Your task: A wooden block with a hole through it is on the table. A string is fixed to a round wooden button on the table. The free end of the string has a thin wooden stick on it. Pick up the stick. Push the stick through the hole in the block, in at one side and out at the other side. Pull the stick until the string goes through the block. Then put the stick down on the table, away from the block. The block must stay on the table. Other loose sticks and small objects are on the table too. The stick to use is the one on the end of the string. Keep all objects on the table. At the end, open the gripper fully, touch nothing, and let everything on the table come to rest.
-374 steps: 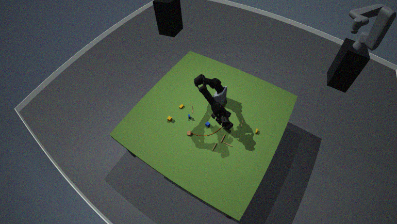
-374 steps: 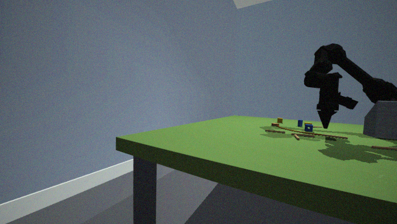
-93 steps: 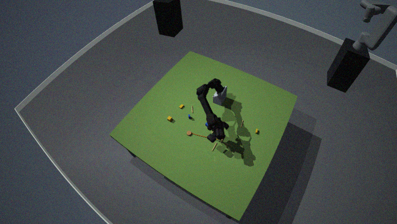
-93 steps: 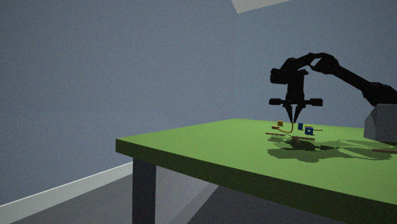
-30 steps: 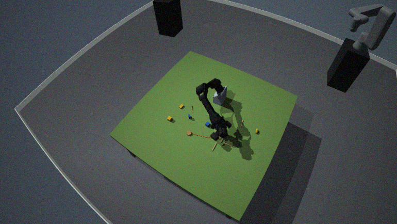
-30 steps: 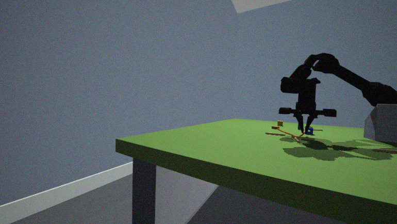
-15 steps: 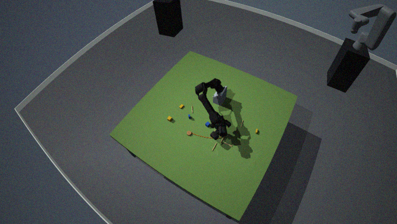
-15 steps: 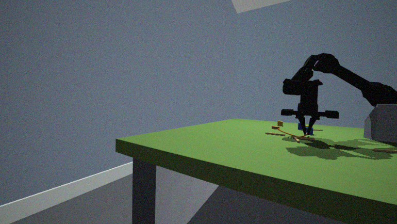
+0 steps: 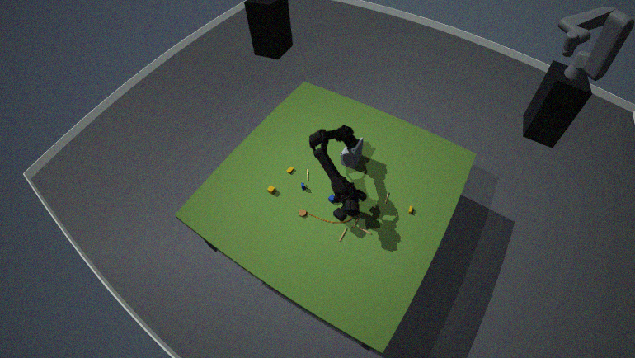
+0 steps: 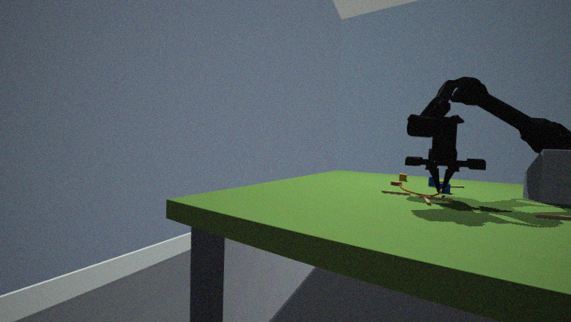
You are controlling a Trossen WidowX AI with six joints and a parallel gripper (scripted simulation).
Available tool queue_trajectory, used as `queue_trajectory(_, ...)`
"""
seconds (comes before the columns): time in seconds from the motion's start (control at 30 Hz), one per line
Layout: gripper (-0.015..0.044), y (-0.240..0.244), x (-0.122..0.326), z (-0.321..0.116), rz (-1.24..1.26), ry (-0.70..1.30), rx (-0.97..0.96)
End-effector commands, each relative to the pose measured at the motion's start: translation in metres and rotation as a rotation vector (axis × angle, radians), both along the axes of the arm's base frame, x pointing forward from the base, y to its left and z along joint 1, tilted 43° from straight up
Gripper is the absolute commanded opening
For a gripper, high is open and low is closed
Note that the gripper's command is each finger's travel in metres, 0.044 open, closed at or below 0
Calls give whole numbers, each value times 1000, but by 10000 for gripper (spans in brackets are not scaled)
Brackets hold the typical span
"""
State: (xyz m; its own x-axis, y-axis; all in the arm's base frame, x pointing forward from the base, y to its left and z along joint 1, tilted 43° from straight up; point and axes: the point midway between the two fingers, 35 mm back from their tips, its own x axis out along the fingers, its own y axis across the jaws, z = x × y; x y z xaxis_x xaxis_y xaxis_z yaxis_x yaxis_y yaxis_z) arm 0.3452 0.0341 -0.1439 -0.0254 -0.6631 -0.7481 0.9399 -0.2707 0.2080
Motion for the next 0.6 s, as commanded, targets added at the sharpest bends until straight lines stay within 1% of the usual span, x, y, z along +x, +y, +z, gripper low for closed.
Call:
queue_trajectory(0.0,0,-5,-1,5,5,-1,-3)
queue_trajectory(0.57,0,-20,-10,19,5,0,-4)
